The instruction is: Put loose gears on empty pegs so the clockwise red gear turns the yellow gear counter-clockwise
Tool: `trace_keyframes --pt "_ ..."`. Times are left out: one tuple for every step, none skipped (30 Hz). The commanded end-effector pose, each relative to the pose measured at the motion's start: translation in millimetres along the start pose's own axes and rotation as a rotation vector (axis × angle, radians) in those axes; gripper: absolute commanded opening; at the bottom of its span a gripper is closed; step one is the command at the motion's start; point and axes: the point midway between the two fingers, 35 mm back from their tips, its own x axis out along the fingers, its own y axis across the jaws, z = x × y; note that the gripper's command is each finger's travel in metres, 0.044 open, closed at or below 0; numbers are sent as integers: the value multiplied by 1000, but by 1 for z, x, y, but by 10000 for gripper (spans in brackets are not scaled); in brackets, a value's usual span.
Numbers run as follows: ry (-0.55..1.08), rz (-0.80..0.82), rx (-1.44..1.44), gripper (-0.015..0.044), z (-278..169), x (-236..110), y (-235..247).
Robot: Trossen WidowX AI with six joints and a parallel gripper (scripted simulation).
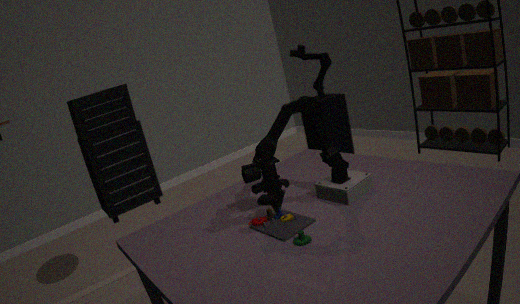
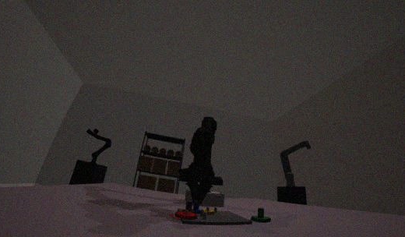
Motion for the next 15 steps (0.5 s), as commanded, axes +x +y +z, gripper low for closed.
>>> trace_keyframes --pt "-1 -1 -61 140 0 -2 0" --pt "-1 -1 -65 140 0 -3 0" --pt "-1 -1 -73 140 1 -6 0" --pt "-1 -1 -84 140 1 -10 0" --pt "-1 -1 -98 140 1 -16 1" --pt "-1 -1 -116 140 1 -23 1" --pt "-1 -1 -134 140 1 -30 1" --pt "-1 -1 -153 140 1 -37 1" --pt "-1 -1 -169 140 1 -43 1" --pt "-1 -1 -180 140 1 -47 0" --pt "-1 -1 -184 140 0 -49 0" --pt "-1 -1 -184 140 0 -49 0" --pt "0 0 -158 166 1 -42 1" --pt "0 0 -158 193 1 -51 1" --pt "0 0 -158 219 0 -65 0"
